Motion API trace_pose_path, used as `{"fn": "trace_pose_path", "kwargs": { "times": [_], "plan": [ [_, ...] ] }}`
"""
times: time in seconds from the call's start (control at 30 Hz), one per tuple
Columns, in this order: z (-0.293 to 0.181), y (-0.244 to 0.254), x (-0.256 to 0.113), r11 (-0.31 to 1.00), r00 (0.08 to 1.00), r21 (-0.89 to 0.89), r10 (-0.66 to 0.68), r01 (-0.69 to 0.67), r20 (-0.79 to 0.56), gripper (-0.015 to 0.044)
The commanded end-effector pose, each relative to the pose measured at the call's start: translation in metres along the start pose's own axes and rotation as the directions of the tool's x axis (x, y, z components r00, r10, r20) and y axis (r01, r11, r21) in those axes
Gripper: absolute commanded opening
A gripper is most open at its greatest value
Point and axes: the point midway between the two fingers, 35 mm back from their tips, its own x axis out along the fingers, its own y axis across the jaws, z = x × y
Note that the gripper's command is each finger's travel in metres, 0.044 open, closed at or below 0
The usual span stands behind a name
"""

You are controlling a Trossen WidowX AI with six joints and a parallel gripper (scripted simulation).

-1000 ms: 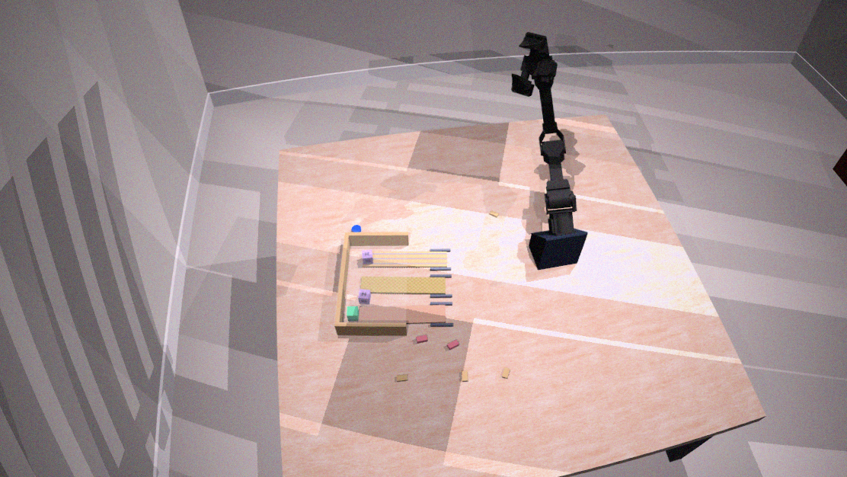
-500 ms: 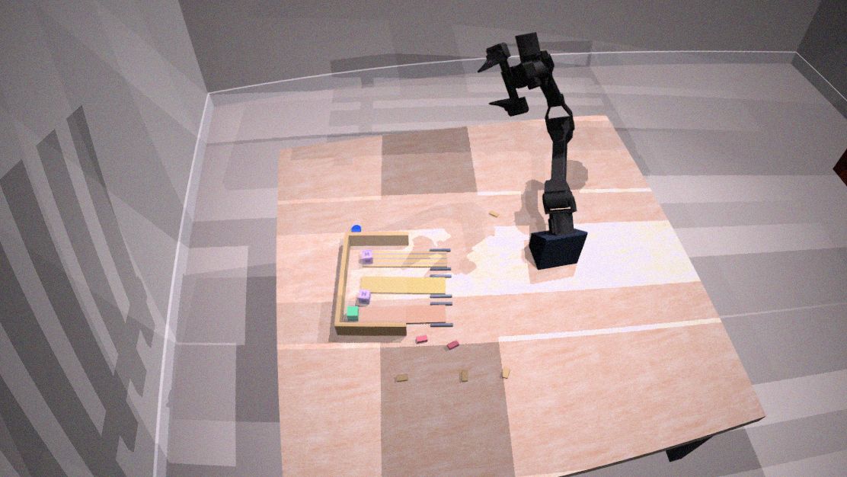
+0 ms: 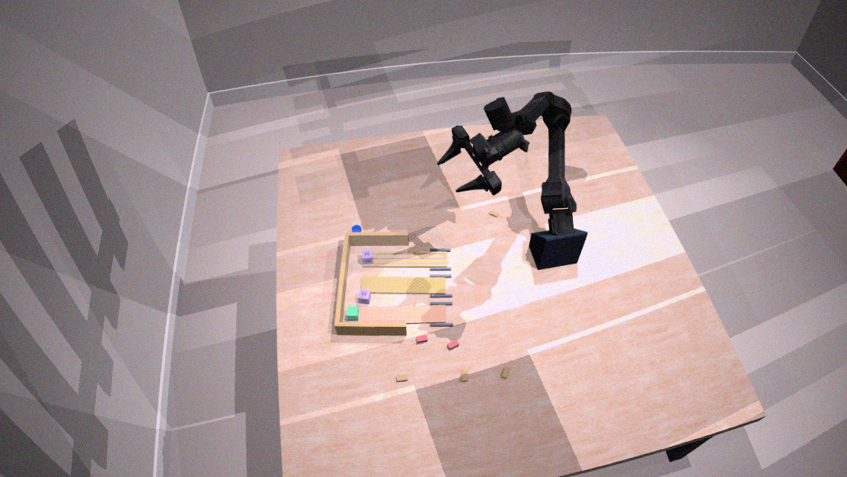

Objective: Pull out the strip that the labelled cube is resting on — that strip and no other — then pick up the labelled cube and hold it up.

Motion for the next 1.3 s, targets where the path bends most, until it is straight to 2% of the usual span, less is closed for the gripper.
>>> {"fn": "trace_pose_path", "kwargs": {
  "times": [0.0,0.23,0.63,0.7,0.87,1.13,1.27],
  "plan": [
    [-0.049,0.038,0.036,0.985,0.989,0.162,-0.032,0.056,-0.143,0.0400],
    [-0.137,0.088,0.061,0.902,0.938,0.375,-0.082,0.214,-0.337,0.0400],
    [-0.140,0.089,0.061,0.899,0.936,0.379,-0.084,0.219,-0.342,0.0400],
    [-0.142,0.088,0.066,0.897,0.928,0.382,-0.071,0.220,-0.367,0.0347],
    [-0.163,0.080,0.096,0.880,0.835,0.409,0.025,0.243,-0.550,0.0216],
    [-0.216,0.059,0.124,0.833,0.566,0.437,0.191,0.339,-0.802,0.0006],
    [-0.245,0.046,0.125,0.808,0.386,0.426,0.271,0.408,-0.882,0.0000]
  ]
}}
